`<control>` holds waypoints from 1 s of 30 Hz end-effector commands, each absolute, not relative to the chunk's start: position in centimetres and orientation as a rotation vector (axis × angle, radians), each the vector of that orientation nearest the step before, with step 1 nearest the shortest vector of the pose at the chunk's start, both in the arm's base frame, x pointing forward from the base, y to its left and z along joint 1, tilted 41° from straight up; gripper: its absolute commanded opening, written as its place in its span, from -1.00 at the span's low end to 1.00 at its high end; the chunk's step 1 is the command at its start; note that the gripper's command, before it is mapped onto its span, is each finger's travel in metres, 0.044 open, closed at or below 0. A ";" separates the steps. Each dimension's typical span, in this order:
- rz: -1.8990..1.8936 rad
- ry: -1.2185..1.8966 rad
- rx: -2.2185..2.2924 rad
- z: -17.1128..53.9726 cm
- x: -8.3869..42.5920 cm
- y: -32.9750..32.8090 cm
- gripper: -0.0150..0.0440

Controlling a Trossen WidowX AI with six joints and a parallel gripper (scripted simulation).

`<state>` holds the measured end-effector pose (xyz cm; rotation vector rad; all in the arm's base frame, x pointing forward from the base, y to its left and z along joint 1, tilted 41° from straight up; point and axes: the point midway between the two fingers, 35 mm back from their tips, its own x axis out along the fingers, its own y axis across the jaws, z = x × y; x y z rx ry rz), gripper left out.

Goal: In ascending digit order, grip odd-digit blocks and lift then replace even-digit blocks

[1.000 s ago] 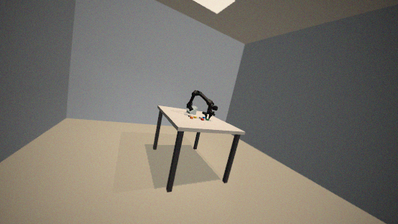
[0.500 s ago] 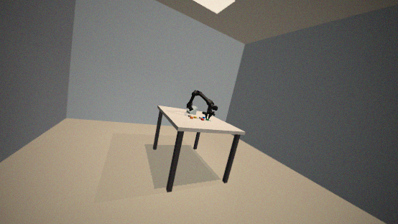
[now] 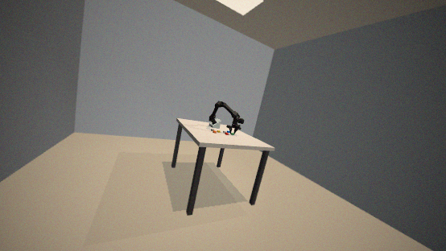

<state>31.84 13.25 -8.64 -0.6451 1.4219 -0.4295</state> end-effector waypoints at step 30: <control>-0.418 1.428 -0.646 -5.0 20.6 25.5 0.86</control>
